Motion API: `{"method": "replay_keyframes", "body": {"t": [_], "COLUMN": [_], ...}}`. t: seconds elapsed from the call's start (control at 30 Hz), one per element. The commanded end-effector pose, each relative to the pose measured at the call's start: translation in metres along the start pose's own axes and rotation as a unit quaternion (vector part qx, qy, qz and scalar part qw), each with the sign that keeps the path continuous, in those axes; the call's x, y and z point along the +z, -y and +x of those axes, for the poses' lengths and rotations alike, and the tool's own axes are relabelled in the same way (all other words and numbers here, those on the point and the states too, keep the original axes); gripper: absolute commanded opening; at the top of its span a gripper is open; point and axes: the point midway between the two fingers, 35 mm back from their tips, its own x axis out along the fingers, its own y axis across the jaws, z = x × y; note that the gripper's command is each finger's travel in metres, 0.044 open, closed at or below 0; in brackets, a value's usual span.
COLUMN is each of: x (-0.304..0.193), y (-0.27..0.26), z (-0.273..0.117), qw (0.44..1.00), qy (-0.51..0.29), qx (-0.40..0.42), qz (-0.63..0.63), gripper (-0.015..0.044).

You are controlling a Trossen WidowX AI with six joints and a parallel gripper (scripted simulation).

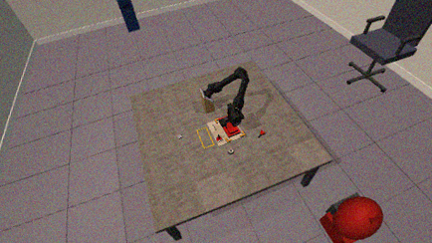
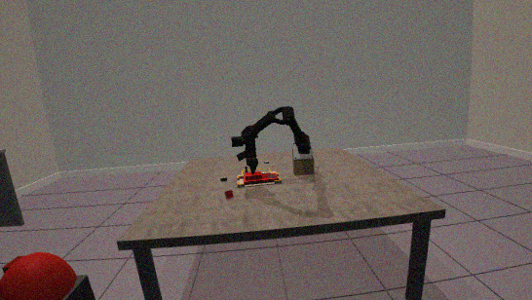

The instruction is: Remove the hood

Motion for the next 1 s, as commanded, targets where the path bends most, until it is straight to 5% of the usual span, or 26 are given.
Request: {"method": "replay_keyframes", "body": {"t": [0.0, 0.97], "x": [-0.004, -0.004], "y": [0.001, 0.001], "z": [0.006, 0.017], "qw": [1.000, 1.000], "qy": [-0.005, -0.005], "qx": [0.004, 0.004], "qz": [0.007, 0.007], "gripper": [0.0440, 0.0440]}}
